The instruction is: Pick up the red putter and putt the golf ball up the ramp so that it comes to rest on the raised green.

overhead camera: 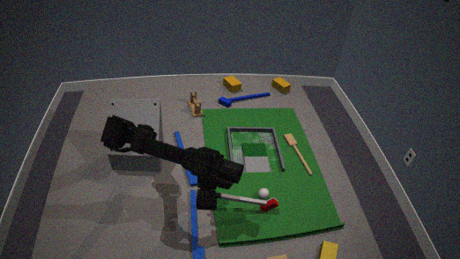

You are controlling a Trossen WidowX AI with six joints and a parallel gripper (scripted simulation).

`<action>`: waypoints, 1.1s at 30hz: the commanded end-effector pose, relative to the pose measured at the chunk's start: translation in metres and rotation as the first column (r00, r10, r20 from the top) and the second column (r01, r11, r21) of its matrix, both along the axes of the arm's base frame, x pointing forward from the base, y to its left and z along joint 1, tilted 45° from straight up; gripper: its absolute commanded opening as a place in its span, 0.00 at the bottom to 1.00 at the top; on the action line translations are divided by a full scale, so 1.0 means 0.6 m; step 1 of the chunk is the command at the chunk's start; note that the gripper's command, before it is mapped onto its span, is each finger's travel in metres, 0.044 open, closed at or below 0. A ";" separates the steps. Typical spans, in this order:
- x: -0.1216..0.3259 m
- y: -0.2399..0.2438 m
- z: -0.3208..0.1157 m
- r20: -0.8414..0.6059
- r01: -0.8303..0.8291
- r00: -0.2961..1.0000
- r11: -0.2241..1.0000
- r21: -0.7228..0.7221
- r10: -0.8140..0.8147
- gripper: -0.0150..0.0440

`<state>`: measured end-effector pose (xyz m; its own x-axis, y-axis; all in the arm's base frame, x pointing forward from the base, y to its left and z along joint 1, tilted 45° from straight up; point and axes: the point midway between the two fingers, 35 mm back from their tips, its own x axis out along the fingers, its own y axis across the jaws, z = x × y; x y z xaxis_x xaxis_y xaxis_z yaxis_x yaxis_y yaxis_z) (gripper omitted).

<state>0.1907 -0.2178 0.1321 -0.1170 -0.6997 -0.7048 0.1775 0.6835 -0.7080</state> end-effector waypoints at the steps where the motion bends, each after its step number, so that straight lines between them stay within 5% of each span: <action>1: 0.015 0.052 -0.058 -0.017 -0.016 1.000 1.000 0.022 0.016 0.25; 7: 0.013 0.123 -0.124 -0.021 -0.024 0.999 1.000 0.007 0.024 0.25; 33: 0.025 0.185 -0.063 -0.030 -0.029 0.999 1.000 0.010 0.029 0.25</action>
<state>0.2053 -0.1068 0.0946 -0.1188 -0.6957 -0.7084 0.1415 0.6943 -0.7056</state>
